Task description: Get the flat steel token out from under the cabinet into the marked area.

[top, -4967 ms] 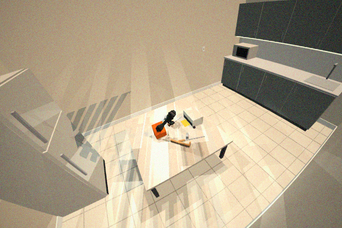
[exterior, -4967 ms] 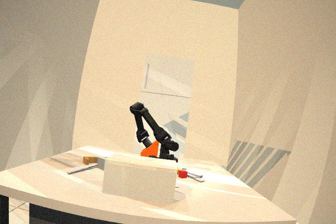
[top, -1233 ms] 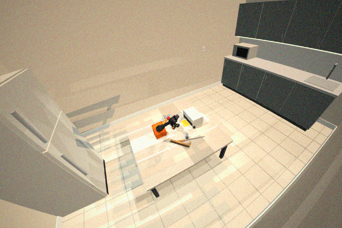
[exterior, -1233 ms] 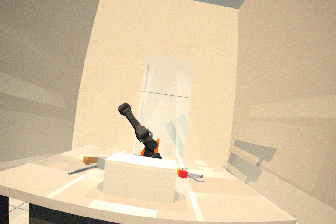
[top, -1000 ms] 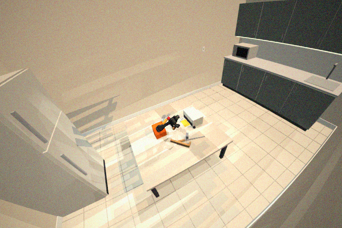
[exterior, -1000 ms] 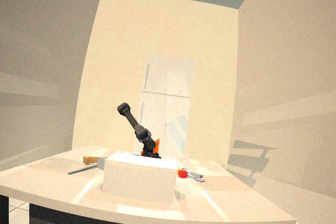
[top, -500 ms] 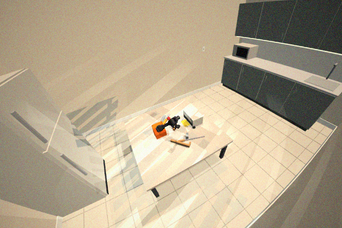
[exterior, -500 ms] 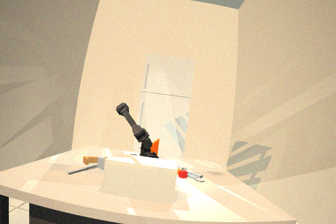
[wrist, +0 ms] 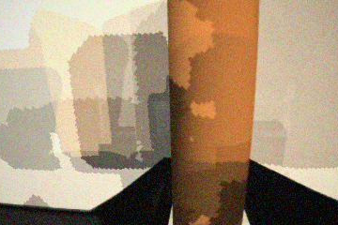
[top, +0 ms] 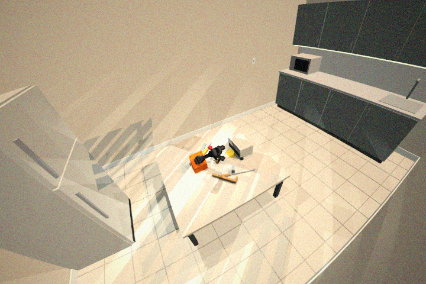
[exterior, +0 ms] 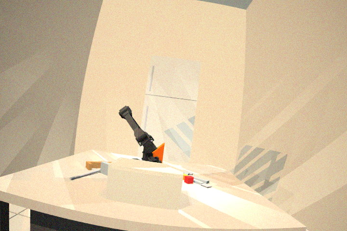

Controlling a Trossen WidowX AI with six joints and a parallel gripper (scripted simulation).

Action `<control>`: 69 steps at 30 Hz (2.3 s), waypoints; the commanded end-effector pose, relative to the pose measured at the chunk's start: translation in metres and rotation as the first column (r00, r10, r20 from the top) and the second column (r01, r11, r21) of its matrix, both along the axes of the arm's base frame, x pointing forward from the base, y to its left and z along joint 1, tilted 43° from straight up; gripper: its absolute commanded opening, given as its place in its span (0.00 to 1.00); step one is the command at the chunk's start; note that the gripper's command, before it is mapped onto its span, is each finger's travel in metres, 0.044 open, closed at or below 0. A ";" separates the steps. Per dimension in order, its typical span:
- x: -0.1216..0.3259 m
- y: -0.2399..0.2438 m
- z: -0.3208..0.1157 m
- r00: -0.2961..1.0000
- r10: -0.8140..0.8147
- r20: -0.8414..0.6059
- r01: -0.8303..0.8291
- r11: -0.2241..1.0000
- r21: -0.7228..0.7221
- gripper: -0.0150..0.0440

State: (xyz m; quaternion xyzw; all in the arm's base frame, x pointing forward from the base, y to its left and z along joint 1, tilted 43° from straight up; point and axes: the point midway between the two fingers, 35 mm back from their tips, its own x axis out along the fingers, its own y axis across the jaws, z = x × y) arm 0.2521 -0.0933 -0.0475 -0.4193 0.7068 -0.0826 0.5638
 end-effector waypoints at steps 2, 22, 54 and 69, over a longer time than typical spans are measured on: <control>0.000 -0.004 0.005 1.000 0.003 0.003 -0.003 1.000 0.000 0.25; -0.004 -0.020 0.020 1.000 0.003 0.003 -0.003 1.000 -0.001 0.25; -0.011 -0.046 0.045 1.000 0.003 0.002 -0.003 1.000 -0.003 0.25; -0.014 -0.060 0.058 1.000 0.003 0.002 -0.003 1.000 -0.004 0.25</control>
